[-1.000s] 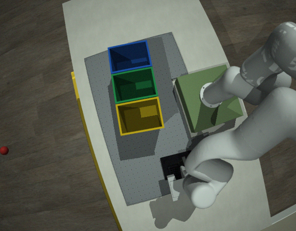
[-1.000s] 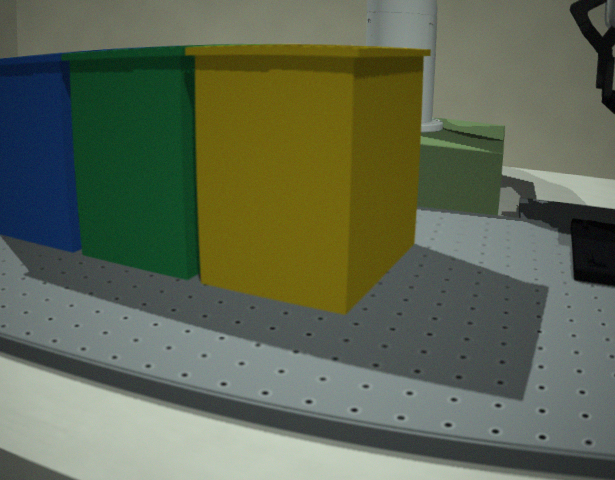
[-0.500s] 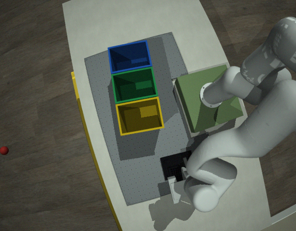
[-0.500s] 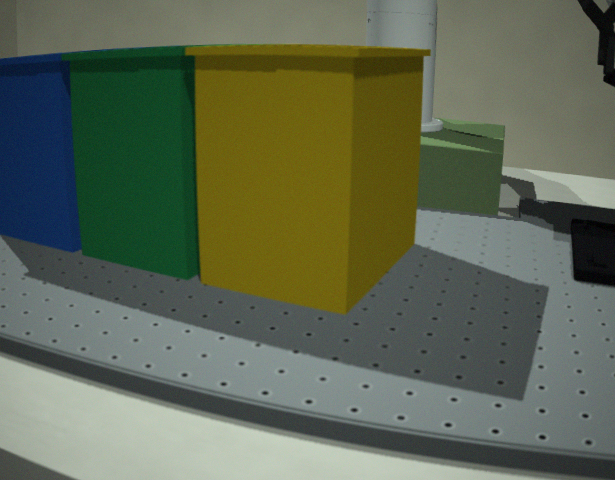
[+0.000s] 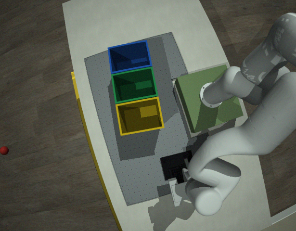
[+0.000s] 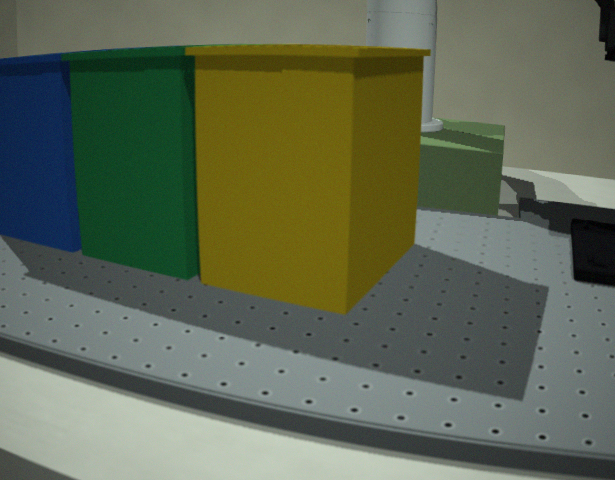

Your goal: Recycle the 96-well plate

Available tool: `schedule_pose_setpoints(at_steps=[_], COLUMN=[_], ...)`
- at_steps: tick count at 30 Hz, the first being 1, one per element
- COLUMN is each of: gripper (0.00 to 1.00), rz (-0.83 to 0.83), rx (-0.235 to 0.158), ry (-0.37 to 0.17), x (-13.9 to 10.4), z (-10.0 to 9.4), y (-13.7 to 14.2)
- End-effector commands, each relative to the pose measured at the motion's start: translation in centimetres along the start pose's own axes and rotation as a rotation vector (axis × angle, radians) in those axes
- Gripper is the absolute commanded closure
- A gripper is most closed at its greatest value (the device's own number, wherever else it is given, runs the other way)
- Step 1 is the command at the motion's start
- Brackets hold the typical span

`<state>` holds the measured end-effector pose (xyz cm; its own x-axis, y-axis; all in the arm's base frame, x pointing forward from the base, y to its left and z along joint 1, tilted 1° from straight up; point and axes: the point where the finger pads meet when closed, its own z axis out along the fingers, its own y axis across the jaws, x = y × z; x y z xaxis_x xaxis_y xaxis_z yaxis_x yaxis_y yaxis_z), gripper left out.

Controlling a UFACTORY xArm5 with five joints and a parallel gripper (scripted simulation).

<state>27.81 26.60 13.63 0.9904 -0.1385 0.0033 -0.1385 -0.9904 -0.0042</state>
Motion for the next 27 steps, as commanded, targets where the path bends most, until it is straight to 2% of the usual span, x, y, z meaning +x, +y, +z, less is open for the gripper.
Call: schedule_pose_setpoints(at_steps=[1,27], gripper=[1.00,1.00], rz=[0.000,0.000], rx=[0.003,0.003], ry=[0.002,0.002], x=[0.1,0.1], z=[-1.1,-4.6], y=[-0.1,0.0])
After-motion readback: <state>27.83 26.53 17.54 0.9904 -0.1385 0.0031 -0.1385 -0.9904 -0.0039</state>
